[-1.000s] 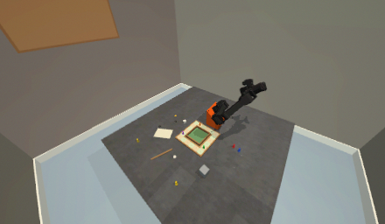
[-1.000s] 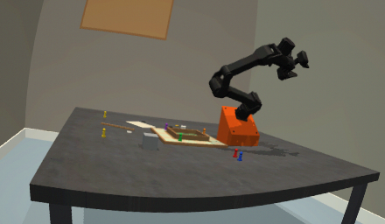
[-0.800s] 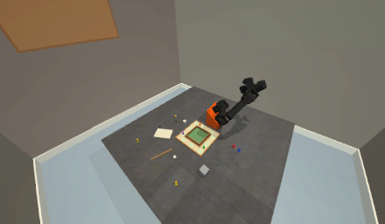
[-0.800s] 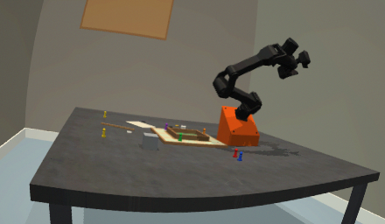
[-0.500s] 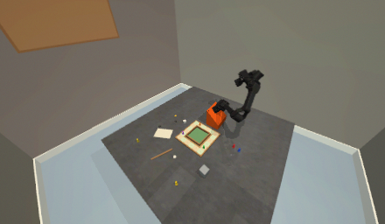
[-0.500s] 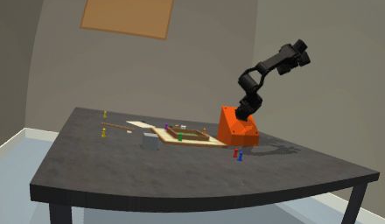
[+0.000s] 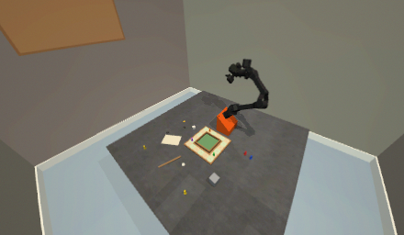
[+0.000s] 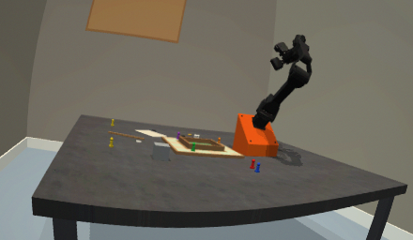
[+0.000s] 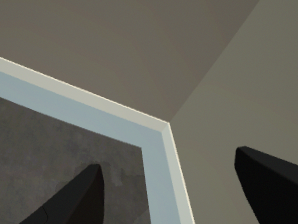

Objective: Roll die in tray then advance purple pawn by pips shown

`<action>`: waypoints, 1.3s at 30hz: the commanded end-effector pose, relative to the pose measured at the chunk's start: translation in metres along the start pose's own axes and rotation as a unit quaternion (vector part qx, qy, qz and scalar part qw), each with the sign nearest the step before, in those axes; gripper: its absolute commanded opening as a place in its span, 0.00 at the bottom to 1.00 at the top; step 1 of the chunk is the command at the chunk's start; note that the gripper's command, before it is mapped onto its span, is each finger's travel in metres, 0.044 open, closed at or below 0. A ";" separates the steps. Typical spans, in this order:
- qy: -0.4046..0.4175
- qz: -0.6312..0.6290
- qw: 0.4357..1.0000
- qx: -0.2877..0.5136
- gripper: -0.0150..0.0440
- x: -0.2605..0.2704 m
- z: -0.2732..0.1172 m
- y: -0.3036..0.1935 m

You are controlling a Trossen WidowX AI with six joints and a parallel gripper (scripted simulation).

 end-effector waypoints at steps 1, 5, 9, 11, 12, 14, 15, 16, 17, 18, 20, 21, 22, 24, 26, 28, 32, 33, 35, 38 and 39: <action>0.099 -0.035 0.994 -0.010 0.72 0.037 0.047 0.037; 0.176 -0.084 0.981 0.003 0.72 0.080 0.082 0.057; 0.224 -0.105 0.969 0.009 0.72 0.111 0.100 0.071; 0.261 -0.118 0.958 0.015 0.72 0.139 0.112 0.082; 0.279 -0.125 0.952 0.020 0.72 0.154 0.118 0.087; 0.314 -0.139 0.939 0.032 0.72 0.185 0.128 0.096; 0.330 -0.146 0.932 0.038 0.72 0.201 0.132 0.098; 0.343 -0.152 0.926 0.045 0.72 0.215 0.135 0.100; 0.354 -0.158 0.920 0.051 0.72 0.226 0.138 0.102; 0.368 -0.164 0.914 0.058 0.72 0.239 0.141 0.102; 0.398 -0.179 0.896 0.078 0.72 0.271 0.149 0.102; 0.414 -0.187 0.887 0.089 0.72 0.288 0.153 0.101; 0.429 -0.196 0.876 0.102 0.72 0.306 0.156 0.099; 0.453 -0.210 0.857 0.127 0.72 0.337 0.161 0.092; 0.475 -0.225 0.837 0.154 0.72 0.369 0.165 0.082; 0.493 -0.240 0.816 0.184 0.72 0.400 0.168 0.069; 0.519 -0.268 0.772 0.250 0.72 0.456 0.170 0.033; 0.523 -0.275 0.761 0.268 0.72 0.469 0.171 0.022; 0.527 -0.284 0.746 0.292 0.72 0.486 0.171 0.006; 0.527 -0.286 0.743 0.296 0.72 0.488 0.171 0.003; 0.527 -0.286 0.743 0.296 0.72 0.488 0.171 0.003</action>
Point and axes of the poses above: the point midway between the two fingers, 35 mm back from their tips, its own z axis out along the fingers, its own x axis across the jaws, y = z × x, the point moved 3 cm from there along -z, back along the fingers, and after that the axes turned 4 degrees about -z, right-handed, at the moved point
